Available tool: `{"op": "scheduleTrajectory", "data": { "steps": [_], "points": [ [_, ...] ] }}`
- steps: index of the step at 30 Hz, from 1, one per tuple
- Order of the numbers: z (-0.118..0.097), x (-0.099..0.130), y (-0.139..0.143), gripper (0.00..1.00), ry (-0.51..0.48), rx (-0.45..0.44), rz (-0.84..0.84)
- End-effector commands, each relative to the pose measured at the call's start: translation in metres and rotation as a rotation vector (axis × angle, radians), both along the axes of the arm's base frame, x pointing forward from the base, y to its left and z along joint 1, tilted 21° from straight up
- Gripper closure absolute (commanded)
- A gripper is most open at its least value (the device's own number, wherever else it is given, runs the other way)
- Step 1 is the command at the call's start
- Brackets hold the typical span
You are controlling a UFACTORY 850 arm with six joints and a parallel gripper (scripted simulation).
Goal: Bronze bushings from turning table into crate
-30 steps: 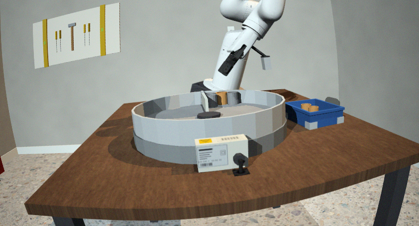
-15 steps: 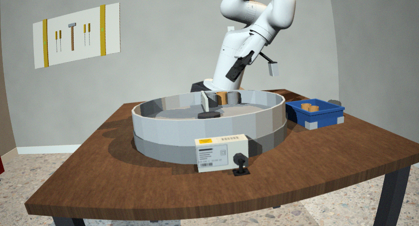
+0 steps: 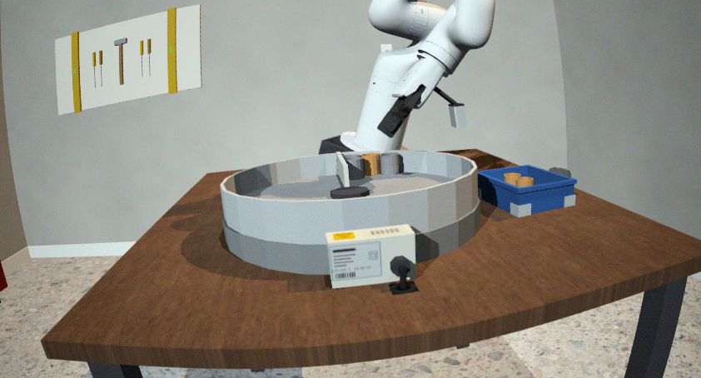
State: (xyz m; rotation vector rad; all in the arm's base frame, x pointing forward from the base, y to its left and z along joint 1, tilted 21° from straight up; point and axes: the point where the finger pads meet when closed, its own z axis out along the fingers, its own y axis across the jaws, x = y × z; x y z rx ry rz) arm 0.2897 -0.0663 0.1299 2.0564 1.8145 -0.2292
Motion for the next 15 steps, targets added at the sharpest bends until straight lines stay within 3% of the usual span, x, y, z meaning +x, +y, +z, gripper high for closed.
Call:
{"op": "scheduleTrajectory", "data": {
  "steps": [1, 6, 15],
  "points": [
    [0.000, 0.000, 0.000, 0.90, -0.001, 0.000, 0.000],
    [-0.001, 0.001, 0.000, 0.90, -0.001, 0.000, 0.000],
    [-0.023, 0.005, 0.007, 0.90, -0.001, 0.000, 0.000]
  ]
}}
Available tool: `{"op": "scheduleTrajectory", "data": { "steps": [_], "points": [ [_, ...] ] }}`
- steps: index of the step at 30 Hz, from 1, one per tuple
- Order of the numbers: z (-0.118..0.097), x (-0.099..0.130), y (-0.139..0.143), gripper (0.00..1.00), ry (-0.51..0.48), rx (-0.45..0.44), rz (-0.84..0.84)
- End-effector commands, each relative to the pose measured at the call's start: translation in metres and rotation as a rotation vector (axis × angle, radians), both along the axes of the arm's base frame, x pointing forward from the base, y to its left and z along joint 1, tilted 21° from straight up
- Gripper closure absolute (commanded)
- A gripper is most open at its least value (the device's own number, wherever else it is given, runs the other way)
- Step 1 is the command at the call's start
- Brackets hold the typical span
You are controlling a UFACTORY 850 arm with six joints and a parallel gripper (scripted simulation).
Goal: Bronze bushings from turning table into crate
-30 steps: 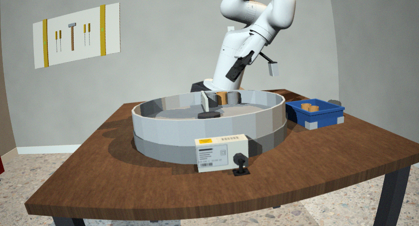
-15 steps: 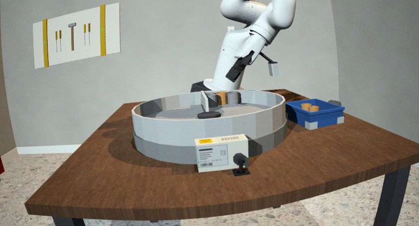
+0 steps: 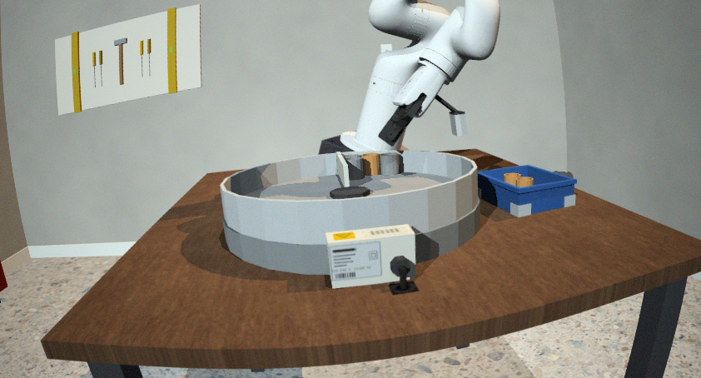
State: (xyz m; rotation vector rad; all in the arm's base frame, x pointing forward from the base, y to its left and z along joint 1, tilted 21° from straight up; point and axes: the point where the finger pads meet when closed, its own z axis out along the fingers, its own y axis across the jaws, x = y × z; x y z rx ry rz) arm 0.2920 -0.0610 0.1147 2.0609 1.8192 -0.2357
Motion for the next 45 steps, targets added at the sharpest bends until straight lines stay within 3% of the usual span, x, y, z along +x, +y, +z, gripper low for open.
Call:
{"op": "scheduleTrajectory", "data": {
  "steps": [1, 45],
  "points": [
    [-0.007, 0.003, 0.002, 0.90, -0.009, -0.003, 0.001],
    [-0.025, 0.006, 0.007, 0.90, -0.009, -0.003, 0.001]
  ]
}}
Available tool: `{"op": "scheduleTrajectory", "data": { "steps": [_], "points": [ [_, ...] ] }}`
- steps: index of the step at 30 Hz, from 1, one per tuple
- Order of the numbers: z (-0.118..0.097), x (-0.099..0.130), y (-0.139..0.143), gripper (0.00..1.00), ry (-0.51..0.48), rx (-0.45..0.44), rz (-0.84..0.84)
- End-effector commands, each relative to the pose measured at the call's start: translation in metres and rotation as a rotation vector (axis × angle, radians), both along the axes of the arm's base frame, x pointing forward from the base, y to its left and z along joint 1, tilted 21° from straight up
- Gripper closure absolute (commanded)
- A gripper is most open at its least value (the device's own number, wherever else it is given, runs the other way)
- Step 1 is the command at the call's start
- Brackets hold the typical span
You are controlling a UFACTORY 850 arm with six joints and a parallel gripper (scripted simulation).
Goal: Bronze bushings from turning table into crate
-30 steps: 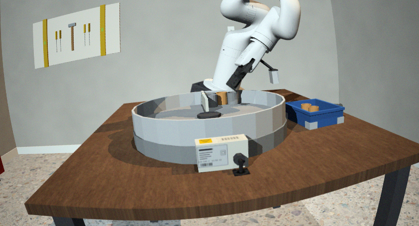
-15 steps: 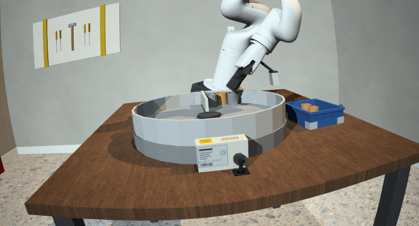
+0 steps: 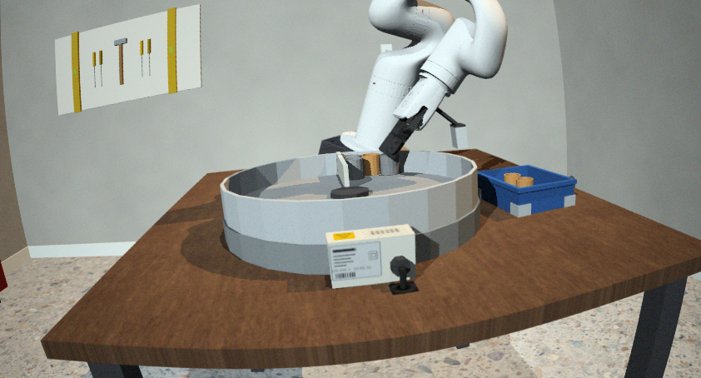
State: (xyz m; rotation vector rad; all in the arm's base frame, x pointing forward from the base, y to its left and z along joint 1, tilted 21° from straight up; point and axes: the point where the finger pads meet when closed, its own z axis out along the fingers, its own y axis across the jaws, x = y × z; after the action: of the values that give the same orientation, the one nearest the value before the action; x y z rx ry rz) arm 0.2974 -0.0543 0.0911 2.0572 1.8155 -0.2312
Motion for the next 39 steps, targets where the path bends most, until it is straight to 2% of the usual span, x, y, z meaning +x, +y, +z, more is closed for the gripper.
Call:
{"op": "scheduleTrajectory", "data": {
  "steps": [1, 8, 9, 39],
  "points": [
    [-0.0011, 0.0008, 0.0002, 0.90, -0.003, 0.000, 0.000],
    [-0.0011, 0.0008, 0.0002, 0.90, -0.003, 0.000, 0.000],
    [-0.0011, 0.0008, 0.0002, 1.00, -0.003, 0.000, 0.000],
    [-0.0011, 0.0008, 0.0002, 1.00, -0.003, 0.000, 0.000]
  ]
}}
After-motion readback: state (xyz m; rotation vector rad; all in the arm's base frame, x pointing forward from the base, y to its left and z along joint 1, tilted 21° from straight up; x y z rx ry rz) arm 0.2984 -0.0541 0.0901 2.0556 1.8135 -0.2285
